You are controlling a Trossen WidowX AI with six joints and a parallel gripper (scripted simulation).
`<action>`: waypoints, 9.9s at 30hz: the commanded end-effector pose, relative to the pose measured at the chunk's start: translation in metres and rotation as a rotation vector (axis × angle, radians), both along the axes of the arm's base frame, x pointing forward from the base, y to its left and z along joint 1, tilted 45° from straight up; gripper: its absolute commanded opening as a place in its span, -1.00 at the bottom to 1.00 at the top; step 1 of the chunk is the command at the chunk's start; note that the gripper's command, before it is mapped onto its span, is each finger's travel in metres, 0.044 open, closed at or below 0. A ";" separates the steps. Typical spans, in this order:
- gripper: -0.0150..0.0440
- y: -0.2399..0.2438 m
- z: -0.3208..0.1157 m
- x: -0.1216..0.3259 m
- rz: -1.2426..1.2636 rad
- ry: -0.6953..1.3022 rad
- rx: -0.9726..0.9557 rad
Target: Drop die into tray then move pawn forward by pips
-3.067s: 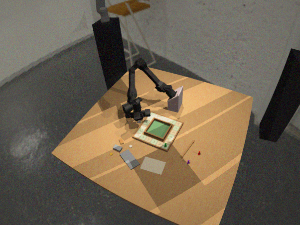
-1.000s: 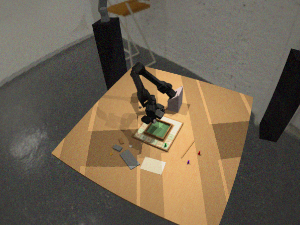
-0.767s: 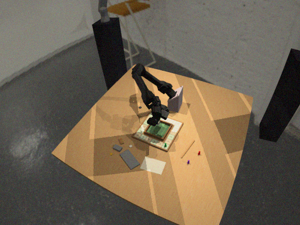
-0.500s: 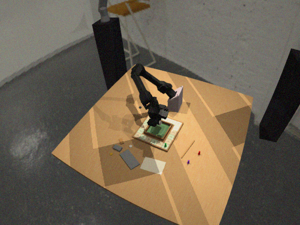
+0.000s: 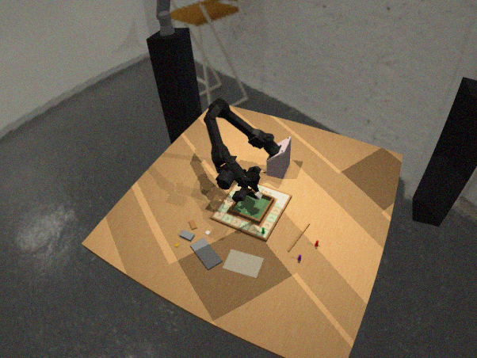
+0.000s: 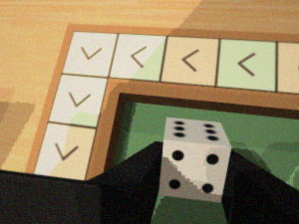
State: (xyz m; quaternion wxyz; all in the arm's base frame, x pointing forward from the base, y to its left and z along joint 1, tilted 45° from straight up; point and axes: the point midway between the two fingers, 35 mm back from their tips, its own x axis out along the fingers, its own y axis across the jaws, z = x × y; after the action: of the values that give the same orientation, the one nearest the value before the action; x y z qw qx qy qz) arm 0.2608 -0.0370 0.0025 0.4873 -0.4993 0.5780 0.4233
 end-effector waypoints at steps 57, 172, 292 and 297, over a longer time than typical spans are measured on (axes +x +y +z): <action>1.00 0.015 0.025 0.009 0.012 -0.006 -0.597; -0.49 0.094 -0.028 0.143 -1.916 -0.982 -0.388; 0.67 0.042 -0.071 -0.090 -1.914 -0.977 -0.395; 1.00 0.055 -0.057 -0.091 -1.911 -0.979 -0.400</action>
State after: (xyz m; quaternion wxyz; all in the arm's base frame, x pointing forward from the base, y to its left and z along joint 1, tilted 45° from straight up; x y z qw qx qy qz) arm 0.1729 0.0147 -0.0598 0.7067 -0.0280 0.5274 -0.4708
